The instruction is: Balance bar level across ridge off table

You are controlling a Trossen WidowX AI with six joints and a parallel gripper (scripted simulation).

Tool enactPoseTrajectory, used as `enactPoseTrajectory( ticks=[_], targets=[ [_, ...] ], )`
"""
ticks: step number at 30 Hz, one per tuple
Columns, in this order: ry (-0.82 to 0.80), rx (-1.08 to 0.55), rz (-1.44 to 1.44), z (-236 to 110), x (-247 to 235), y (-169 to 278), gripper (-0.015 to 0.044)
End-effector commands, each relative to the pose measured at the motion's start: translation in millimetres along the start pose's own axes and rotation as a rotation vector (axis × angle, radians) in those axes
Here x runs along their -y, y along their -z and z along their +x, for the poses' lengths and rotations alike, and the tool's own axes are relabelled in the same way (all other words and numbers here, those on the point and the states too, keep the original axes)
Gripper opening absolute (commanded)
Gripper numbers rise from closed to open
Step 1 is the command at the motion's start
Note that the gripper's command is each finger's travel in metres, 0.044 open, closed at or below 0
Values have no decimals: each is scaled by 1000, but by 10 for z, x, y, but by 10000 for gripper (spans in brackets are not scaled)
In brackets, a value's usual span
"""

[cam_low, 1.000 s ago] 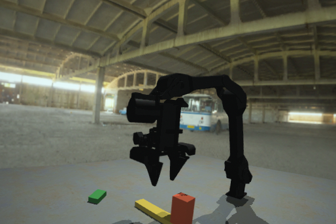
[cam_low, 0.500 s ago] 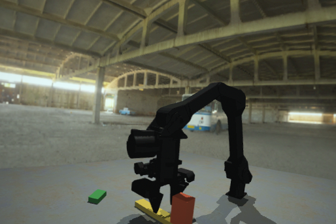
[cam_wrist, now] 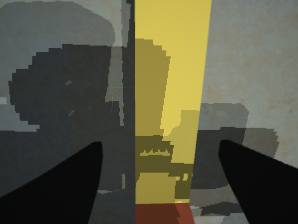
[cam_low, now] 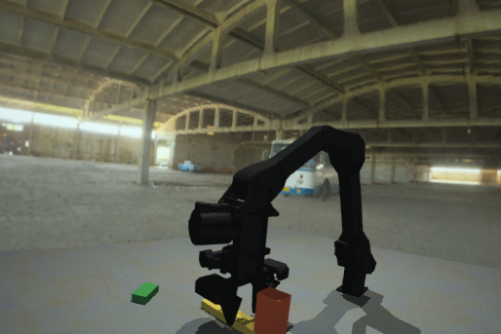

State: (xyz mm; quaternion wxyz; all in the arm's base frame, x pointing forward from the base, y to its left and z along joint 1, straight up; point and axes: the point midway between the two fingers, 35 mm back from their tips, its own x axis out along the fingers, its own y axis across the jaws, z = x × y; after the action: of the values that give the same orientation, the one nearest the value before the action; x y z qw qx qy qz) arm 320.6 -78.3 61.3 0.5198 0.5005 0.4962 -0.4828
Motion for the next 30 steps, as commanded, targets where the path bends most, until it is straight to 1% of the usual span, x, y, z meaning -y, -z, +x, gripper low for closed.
enactPoseTrajectory(
  ticks=[1, 18, 25, 30],
  targets=[
    [10, 2, 4, 92, 19, -3, 315],
    [10, 2, 4, 116, 21, -2, 315],
    [9, -2, 0, 110, 18, 5, 131],
    [9, -2, 0, 110, 18, 5, 98]
  ],
)
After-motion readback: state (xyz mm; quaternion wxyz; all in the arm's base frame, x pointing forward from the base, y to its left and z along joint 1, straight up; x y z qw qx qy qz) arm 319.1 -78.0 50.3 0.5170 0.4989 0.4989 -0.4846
